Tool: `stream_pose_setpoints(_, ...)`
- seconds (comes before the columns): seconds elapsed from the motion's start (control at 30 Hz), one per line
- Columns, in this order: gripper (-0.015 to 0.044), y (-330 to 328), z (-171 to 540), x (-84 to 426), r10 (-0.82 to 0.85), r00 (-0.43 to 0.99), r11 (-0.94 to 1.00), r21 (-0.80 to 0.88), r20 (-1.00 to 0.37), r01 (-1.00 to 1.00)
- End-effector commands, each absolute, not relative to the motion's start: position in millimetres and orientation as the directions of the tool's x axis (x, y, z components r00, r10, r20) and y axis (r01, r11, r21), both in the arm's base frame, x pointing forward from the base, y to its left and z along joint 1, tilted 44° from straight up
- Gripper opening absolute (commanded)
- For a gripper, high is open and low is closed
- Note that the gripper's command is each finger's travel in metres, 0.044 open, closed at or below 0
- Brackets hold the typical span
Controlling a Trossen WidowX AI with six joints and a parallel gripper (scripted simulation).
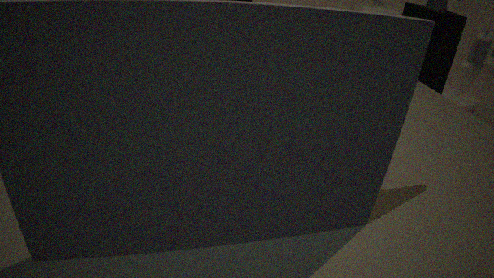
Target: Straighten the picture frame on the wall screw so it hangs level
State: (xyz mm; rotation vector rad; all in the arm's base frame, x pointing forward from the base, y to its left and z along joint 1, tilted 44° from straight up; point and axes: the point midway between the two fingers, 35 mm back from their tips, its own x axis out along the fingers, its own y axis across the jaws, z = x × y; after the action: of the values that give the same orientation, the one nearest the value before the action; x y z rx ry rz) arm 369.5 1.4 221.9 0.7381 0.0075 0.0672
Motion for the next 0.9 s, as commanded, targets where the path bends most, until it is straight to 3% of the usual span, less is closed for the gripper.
stream_pose_setpoints(0.0,0.0,1.0,222.2,369.5,0.06,0.998,0.72,0.692,0.016,-0.054)
stream_pose_setpoints(0.37,0.0,1.4,222.8,369.4,0.06,0.998,0.677,0.734,0.015,-0.052)
stream_pose_setpoints(0.7,0.026,1.8,222.6,369.4,0.064,0.998,0.694,0.718,0.017,-0.057)
stream_pose_setpoints(0.87,0.026,0.6,224.1,363.9,0.064,0.998,0.704,0.707,0.017,-0.057)
